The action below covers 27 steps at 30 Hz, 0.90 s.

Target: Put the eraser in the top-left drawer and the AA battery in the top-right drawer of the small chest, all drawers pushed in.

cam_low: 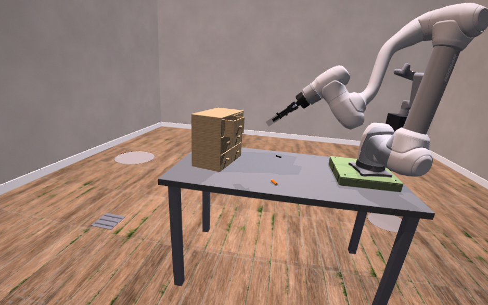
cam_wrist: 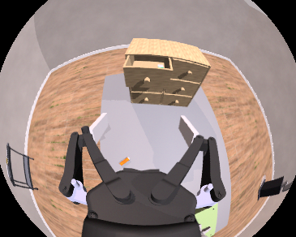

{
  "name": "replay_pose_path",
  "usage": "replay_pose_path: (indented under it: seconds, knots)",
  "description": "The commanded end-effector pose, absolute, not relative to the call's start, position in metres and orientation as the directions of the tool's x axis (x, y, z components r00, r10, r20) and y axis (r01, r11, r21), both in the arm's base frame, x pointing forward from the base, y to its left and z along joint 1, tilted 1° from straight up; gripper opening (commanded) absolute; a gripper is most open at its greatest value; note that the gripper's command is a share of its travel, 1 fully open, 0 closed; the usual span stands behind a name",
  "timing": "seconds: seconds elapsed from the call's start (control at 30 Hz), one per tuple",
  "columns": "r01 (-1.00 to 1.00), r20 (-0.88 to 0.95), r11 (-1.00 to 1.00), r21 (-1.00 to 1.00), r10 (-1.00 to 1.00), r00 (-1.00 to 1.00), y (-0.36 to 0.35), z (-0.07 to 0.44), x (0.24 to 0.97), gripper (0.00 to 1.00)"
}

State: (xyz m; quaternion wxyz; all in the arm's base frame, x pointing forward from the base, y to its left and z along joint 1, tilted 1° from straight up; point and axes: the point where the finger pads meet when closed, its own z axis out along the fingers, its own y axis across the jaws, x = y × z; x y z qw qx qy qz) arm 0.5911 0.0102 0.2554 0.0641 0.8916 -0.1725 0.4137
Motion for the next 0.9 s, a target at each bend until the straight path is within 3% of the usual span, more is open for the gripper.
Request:
replay_pose_path:
  seconds: [0.0, 0.87]
  knots:
    - [-0.382, 0.816, -0.924, -0.019, -0.235, 0.529, 0.008, 0.251, 0.595, 1.0]
    - [-0.381, 0.931, -0.924, -0.02, -0.156, 0.331, 0.0, 0.231, 0.614, 1.0]
